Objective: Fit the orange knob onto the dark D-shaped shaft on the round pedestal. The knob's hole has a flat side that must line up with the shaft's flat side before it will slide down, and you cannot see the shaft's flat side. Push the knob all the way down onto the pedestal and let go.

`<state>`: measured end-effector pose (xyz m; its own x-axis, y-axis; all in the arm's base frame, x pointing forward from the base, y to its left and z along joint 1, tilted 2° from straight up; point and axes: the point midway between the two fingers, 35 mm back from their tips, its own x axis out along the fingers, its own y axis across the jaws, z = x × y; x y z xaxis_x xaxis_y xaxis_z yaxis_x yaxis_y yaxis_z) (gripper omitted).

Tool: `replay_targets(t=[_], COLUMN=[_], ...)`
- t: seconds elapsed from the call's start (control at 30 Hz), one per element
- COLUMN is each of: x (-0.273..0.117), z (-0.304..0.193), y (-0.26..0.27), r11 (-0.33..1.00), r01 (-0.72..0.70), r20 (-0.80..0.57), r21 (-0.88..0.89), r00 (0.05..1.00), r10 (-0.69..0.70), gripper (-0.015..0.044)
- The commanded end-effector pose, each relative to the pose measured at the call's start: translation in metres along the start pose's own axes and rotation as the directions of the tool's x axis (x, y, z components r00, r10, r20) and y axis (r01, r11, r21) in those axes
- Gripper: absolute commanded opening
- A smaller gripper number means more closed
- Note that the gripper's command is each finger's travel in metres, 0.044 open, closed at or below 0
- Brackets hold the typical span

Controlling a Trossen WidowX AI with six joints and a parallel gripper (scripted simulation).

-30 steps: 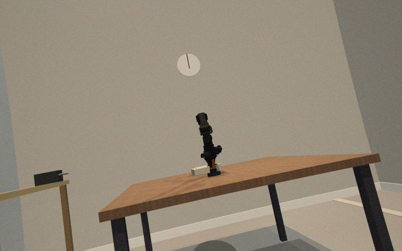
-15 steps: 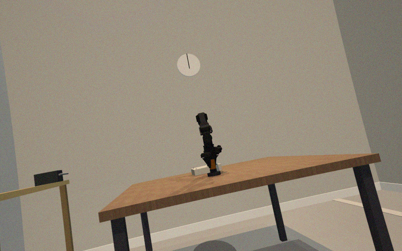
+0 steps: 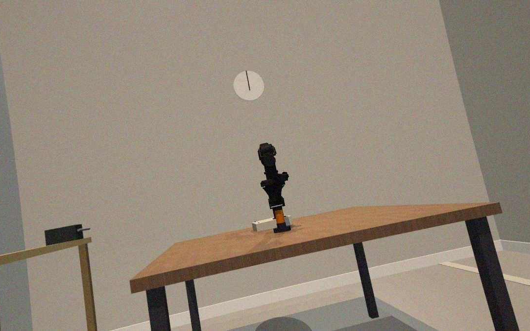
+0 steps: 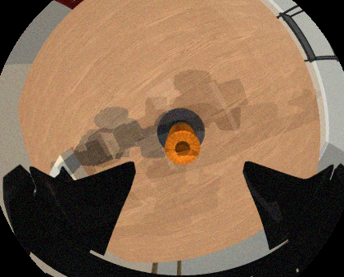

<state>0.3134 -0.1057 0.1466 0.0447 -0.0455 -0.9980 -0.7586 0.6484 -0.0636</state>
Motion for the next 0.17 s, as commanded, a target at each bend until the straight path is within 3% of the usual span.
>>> replay_targets(t=[0.0,0.13], x=[0.0021,0.0021], z=[-0.0001,-0.0001], y=[0.001,0.001], r11=[1.0,1.0], r01=[-0.019,-0.019], r20=[-0.008,-0.008], r21=[0.002,0.002], r00=[1.0,1.0], r10=[0.02,0.02], gripper=[0.044,0.044])
